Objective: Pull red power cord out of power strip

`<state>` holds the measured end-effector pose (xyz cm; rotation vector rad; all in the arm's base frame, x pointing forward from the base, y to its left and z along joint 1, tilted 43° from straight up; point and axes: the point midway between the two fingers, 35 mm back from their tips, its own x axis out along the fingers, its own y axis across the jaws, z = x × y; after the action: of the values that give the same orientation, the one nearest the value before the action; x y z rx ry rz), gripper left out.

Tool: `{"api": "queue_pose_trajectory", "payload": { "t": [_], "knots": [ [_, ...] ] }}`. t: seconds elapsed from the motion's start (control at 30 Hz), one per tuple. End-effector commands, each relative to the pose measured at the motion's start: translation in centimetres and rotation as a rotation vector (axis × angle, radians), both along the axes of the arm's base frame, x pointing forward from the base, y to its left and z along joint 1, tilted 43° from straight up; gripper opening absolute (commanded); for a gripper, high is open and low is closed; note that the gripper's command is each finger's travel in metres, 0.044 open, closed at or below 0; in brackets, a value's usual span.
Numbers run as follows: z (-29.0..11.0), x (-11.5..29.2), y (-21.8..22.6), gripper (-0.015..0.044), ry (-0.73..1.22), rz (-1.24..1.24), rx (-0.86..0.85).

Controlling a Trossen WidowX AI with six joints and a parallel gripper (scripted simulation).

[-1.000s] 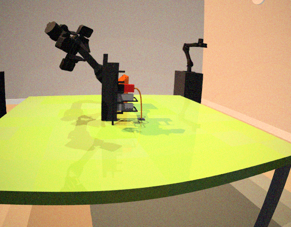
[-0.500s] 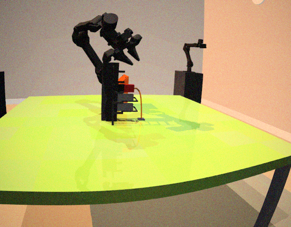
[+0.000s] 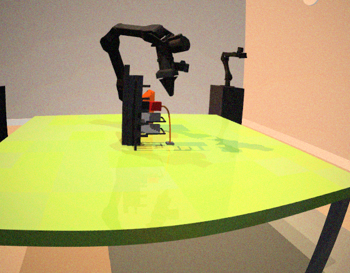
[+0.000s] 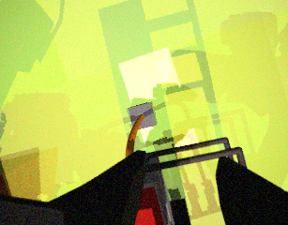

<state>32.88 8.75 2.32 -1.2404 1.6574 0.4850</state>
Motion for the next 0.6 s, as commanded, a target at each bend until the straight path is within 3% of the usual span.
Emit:
{"api": "queue_pose_trajectory", "payload": {
  "t": [0.0,0.57],
  "knots": [
    [-2.2,-3.4,-1.0,0.0160,0.242,0.204,-0.177],
    [-1.5,-3.7,-1.8,0.0160,0.256,0.217,-0.187]
  ]
}}
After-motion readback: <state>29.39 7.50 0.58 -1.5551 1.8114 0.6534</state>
